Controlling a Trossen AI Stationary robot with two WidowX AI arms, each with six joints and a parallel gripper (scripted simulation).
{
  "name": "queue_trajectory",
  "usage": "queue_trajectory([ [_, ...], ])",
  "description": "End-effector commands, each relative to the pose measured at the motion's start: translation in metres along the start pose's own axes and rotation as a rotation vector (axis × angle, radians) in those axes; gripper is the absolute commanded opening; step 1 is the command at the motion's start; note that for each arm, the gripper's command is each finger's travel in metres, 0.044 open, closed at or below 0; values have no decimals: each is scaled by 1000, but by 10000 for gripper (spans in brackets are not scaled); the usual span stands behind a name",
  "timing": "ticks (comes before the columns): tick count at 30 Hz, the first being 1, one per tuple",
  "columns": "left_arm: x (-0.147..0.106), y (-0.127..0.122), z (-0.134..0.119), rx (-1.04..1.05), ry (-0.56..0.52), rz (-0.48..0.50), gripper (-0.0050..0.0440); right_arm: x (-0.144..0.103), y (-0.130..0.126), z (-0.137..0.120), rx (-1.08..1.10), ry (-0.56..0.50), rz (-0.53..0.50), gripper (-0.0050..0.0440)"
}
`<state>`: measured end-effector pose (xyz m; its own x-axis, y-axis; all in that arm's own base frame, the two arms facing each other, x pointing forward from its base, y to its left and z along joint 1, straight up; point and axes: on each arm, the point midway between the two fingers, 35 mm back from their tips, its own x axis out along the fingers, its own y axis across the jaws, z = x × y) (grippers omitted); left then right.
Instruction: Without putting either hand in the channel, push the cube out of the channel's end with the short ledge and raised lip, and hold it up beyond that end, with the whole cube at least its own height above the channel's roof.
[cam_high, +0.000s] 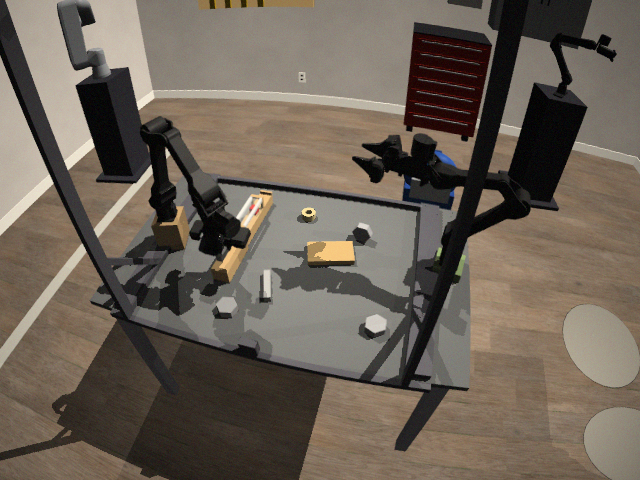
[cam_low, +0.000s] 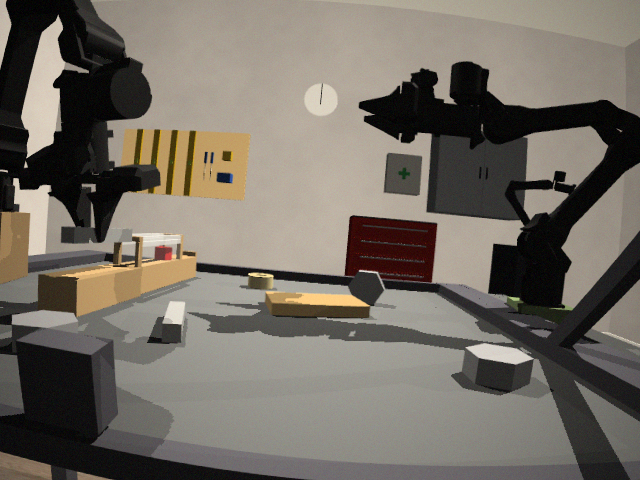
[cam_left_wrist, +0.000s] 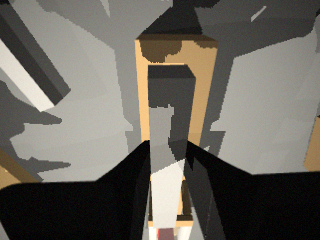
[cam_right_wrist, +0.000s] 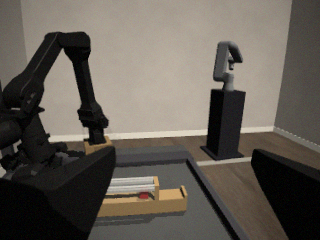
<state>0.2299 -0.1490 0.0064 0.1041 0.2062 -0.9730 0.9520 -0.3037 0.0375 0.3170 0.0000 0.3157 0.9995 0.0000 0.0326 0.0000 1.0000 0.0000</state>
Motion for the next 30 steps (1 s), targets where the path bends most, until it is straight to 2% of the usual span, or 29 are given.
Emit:
queue_trajectory([
  [1,4,-1,0,5,5,-12,0,-1,0,7,0,-17,0,400],
  [30,25,-5,3,14,13,-27,0,-1,0,7,0,-17,0,400],
])
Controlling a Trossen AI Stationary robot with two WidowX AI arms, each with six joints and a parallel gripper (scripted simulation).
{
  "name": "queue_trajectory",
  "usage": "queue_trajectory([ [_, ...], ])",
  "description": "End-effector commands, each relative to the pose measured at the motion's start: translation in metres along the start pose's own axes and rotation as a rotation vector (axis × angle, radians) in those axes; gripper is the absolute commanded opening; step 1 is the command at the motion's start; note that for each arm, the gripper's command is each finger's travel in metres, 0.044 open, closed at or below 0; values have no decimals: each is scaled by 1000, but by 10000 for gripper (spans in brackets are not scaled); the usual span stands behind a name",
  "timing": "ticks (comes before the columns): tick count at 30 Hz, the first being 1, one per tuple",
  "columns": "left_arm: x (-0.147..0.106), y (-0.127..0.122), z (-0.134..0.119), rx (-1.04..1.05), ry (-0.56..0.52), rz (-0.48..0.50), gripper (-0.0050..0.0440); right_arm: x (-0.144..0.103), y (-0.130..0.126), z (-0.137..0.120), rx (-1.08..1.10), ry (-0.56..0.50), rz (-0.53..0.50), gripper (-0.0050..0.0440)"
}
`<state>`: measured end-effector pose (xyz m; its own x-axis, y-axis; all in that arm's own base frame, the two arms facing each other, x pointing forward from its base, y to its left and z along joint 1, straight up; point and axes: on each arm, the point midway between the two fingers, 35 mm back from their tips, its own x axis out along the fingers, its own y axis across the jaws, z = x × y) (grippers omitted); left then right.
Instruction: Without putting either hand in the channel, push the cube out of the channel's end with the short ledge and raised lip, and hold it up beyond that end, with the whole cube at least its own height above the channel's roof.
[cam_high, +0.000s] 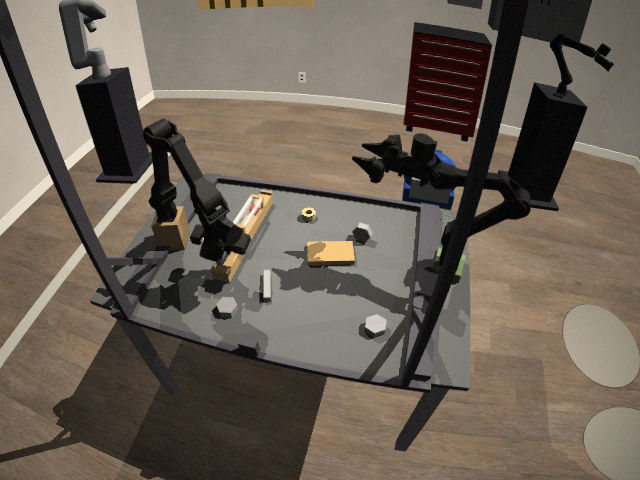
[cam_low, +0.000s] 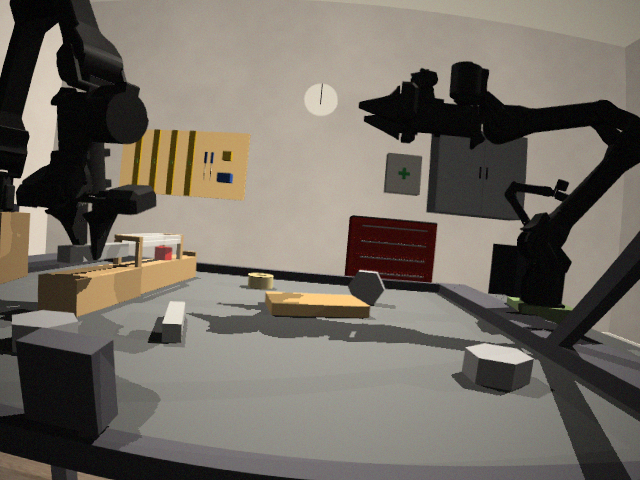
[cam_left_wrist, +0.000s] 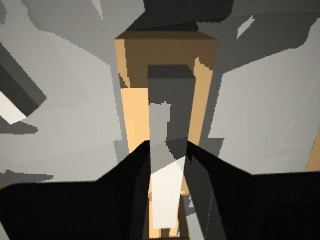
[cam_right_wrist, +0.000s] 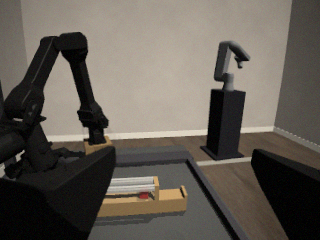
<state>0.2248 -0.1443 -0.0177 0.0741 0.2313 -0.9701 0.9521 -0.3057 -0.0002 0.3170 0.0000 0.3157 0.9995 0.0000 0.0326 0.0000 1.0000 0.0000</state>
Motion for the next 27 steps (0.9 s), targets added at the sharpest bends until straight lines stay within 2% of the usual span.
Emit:
queue_trajectory([
  [1,2,2,1,3,-2,9,0,-1,0,7,0,-17,0,400],
  [24,12,2,3,4,-1,8,0,-1,0,7,0,-17,0,400],
  [27,14,2,-5,3,0,8,0,-1,0,7,0,-17,0,400],
])
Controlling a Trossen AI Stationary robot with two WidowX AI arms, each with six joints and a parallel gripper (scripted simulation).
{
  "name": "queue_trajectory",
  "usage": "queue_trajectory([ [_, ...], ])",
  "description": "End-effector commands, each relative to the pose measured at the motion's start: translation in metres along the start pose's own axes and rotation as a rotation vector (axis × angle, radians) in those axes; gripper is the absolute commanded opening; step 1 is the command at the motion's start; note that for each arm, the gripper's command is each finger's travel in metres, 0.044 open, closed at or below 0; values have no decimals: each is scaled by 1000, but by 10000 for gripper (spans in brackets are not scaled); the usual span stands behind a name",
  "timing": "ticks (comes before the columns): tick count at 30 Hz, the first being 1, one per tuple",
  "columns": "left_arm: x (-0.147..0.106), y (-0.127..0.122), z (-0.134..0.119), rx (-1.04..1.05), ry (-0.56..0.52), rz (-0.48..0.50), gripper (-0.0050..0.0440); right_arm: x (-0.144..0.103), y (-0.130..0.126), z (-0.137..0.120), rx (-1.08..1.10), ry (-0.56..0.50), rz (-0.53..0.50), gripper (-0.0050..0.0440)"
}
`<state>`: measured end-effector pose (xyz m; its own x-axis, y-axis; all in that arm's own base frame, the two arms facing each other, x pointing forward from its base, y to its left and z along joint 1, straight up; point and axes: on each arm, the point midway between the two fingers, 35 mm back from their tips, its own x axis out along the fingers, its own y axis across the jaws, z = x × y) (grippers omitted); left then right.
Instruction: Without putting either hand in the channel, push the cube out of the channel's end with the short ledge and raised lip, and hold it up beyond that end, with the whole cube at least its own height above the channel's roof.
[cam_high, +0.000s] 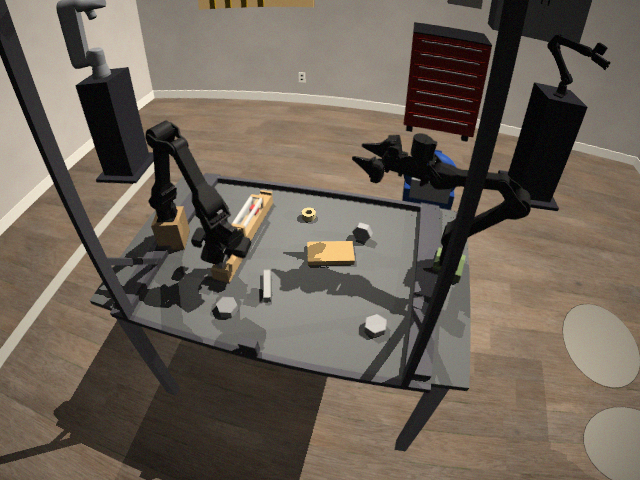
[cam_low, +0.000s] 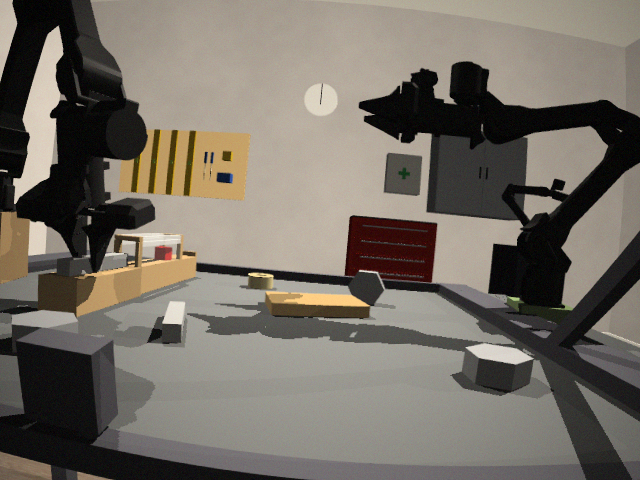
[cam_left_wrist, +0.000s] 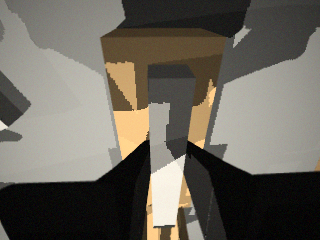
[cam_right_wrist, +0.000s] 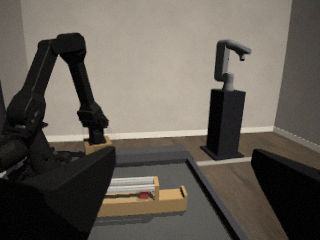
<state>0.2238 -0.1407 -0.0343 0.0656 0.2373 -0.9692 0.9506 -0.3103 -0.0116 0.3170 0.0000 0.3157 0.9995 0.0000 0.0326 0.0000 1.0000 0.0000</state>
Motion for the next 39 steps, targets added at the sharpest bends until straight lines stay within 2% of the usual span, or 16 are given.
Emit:
queue_trajectory([
  [1,-3,4,-8,-6,-3,19,0,-1,0,7,0,-17,0,400],
  [39,4,6,-53,-11,-3,38,0,-1,0,7,0,-17,0,400],
])
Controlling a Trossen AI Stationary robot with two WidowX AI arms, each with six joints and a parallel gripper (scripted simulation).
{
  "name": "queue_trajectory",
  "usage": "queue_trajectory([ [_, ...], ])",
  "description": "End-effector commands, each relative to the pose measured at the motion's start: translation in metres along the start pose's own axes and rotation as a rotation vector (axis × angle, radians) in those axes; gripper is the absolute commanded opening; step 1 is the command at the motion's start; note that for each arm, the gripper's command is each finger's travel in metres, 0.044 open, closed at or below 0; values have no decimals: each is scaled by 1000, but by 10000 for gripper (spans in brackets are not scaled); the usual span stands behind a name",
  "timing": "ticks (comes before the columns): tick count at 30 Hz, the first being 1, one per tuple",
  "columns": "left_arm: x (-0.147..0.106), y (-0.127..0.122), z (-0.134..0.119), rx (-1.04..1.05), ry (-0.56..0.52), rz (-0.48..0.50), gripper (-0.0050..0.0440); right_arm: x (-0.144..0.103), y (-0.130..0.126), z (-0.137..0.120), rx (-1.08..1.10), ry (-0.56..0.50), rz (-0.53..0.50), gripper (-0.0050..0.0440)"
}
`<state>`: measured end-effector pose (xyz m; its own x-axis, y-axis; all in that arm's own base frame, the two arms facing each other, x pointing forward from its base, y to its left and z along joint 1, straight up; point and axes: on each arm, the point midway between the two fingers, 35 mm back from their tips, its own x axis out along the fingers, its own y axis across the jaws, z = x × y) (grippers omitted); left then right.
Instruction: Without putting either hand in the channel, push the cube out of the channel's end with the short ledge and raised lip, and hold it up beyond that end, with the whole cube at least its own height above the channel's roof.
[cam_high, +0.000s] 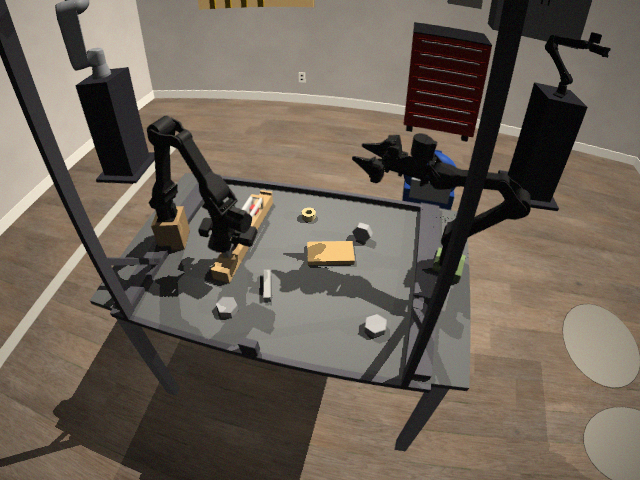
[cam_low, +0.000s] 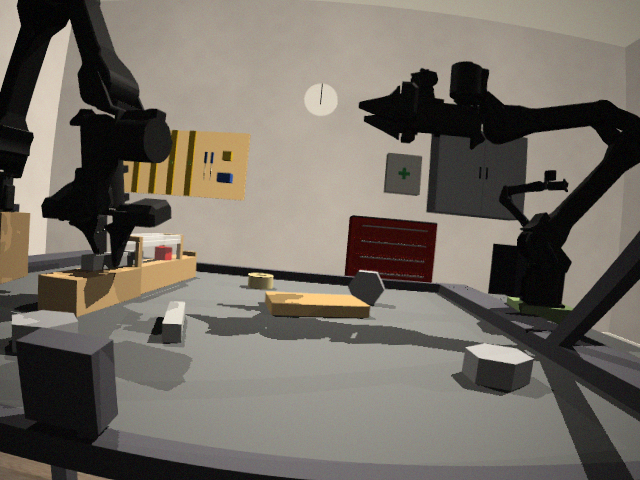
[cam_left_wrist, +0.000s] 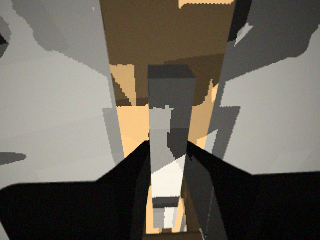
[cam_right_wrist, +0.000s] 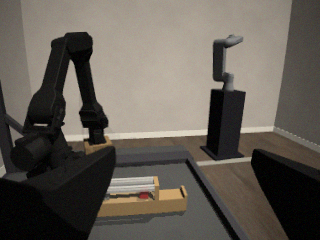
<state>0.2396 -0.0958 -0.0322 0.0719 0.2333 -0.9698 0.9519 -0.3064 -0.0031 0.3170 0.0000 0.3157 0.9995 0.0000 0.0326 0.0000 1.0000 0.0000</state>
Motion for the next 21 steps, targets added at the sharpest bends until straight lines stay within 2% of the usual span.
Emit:
queue_trajectory([
  [1,-6,5,-8,-5,-1,31,0,-1,0,7,0,-17,0,400],
  [8,-6,6,-7,-5,-1,32,0,-1,0,7,0,-17,0,400],
  [9,-6,5,-7,-5,-1,31,157,-1,0,7,0,-17,0,400],
  [21,-6,5,-7,-5,-1,31,157,-1,0,7,0,-17,0,400],
])
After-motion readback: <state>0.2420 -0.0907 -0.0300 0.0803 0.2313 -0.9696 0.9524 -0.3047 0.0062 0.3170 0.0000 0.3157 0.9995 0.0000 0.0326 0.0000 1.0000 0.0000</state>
